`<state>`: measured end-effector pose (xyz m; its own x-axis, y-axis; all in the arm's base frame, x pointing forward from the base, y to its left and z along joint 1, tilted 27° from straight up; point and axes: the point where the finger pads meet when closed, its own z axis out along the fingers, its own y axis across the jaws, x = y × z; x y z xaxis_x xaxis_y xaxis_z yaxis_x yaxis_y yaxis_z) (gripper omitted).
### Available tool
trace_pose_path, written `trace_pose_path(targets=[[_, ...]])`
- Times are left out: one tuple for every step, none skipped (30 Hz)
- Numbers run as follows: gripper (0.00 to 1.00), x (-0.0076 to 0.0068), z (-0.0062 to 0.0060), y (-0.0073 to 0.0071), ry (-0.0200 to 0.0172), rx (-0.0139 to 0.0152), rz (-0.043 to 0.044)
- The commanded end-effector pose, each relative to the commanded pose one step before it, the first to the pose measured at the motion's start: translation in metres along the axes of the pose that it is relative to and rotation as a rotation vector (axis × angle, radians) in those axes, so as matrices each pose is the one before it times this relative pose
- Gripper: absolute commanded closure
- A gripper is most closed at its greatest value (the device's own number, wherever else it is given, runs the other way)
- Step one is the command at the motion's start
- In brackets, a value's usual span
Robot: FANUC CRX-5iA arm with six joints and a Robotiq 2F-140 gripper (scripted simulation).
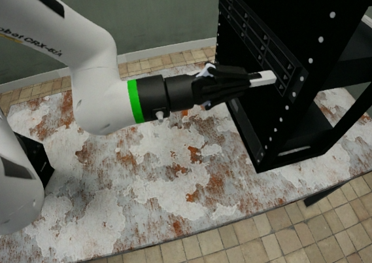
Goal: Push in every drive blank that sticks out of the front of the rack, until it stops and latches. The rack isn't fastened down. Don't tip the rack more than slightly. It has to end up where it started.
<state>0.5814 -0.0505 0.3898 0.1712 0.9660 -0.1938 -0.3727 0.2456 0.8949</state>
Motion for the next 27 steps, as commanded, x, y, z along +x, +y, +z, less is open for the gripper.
trace_pose_path(targets=[[0.9,0.00004,0.0003,0.00073,-0.00004,-0.00138,0.00024],[0.9,0.0,0.0,0.0,0.0,0.0,0.0],[0.9,0.0,0.0,0.0,0.0,0.0,0.0],[0.9,0.0,0.0,0.0,0.0,0.0,0.0],[0.9,0.0,0.0,0.0,0.0,0.0,0.0],[0.9,0.0,0.0,0.0,0.0,0.0,0.0],[0.9,0.0,0.0,0.0,0.0,0.0,0.0],[0.9,0.0,0.0,0.0,0.0,0.0,0.0],[0.9,0.0,0.0,0.0,0.0,0.0,0.0],[0.9,0.0,0.0,0.0,0.0,0.0,0.0],[0.9,0.0,0.0,0.0,0.0,0.0,0.0],[0.9,0.0,-0.00005,0.0,0.0,0.0,0.0],[0.9,0.0,-0.00035,0.0,0.0,0.0,0.0],[0.9,0.0,-0.00088,0.0,0.0,0.0,0.0],[0.9,0.0,-0.00156,0.0,0.0,0.0,0.0],[0.9,-0.00001,-0.00234,0.0,0.0,0.0,-0.00001],[0.9,0.0,-0.00318,0.0,0.0,0.0,0.0],[0.9,0.0,-0.00401,0.0,0.0,0.0,0.0],[0.9,0.0,-0.00479,0.0,0.0,0.0,0.0],[0.9,0.0,-0.0055,0.0,0.0,0.0,0.0],[0.9,0.0,-0.00609,0.0,0.0,0.0,-0.00001],[0.9,0.00001,-0.00652,0.0,0.0,0.0,0.00001],[0.9,0.0,-0.00657,0.0,0.0,0.0,0.0],[0.9,-0.00001,-0.00639,0.0,0.0,0.0,-0.00001],[0.9,0.0,0.0,0.0,0.0,0.0,0.0],[0.9,0.0,0.0,0.0,0.0,0.0,0.0],[0.9,0.00001,-0.00602,0.0,0.0,0.0,0.00001]])
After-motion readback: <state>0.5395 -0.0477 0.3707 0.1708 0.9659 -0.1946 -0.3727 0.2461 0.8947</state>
